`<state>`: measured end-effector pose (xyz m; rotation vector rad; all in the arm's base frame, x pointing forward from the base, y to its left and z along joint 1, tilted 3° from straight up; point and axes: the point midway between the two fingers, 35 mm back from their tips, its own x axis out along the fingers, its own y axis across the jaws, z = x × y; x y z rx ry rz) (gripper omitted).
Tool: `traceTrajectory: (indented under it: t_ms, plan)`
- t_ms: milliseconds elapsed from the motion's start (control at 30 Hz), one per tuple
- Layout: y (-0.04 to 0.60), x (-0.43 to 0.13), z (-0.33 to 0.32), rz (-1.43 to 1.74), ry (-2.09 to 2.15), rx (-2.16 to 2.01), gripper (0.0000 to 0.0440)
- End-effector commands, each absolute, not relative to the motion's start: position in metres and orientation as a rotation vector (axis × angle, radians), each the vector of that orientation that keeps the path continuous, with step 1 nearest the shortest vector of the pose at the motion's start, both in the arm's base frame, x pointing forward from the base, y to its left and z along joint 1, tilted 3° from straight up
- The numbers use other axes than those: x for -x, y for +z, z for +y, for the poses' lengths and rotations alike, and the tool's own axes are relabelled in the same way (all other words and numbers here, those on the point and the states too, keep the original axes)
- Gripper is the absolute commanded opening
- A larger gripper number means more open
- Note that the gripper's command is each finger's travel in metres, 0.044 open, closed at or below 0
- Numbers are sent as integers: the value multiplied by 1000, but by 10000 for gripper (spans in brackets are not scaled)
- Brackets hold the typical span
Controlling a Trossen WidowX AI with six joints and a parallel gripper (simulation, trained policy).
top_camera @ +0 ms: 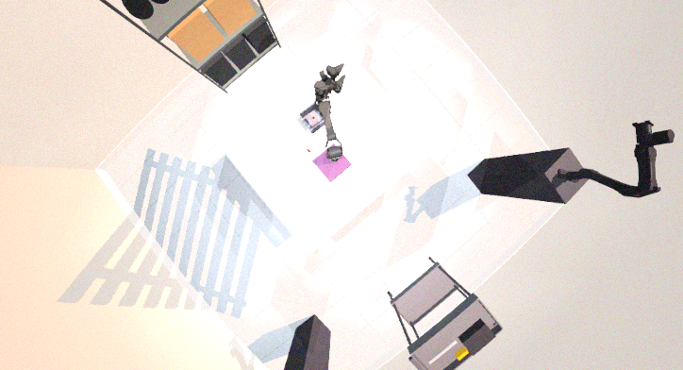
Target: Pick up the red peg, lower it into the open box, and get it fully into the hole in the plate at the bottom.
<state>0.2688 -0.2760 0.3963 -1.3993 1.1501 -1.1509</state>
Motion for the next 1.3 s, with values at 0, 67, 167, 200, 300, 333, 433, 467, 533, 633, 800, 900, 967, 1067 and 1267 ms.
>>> traceTrajectory:
  t_ms: [0, 67, 167, 200, 300, 333, 433, 467, 533, 633, 800, 900, 967, 1067, 1267]
  plan:
    - [386, -290, -260, 1062, -1093, 1357, 440]
    - [379, -302, -249, 1012, -1056, 1325, 440]
    - [367, -319, -232, 943, -1000, 1272, 440]
    - [364, -324, -226, 922, -981, 1253, 440]
    - [352, -338, -206, 863, -922, 1192, 440]
    - [348, -342, -200, 846, -902, 1170, 440]
    - [335, -354, -179, 798, -843, 1101, 440]
    - [331, -357, -172, 784, -823, 1077, 440]
    - [322, -363, -157, 759, -784, 1027, 440]
    - [308, -370, -135, 729, -725, 948, 440]
    - [284, -376, -98, 702, -631, 806, 440]
    - [269, -376, -76, 699, -578, 717, 440]
    - [259, -374, -61, 703, -545, 655, 440]
    - [243, -370, -40, 719, -501, 561, 440]
    - [212, -353, -2, 785, -432, 371, 440]
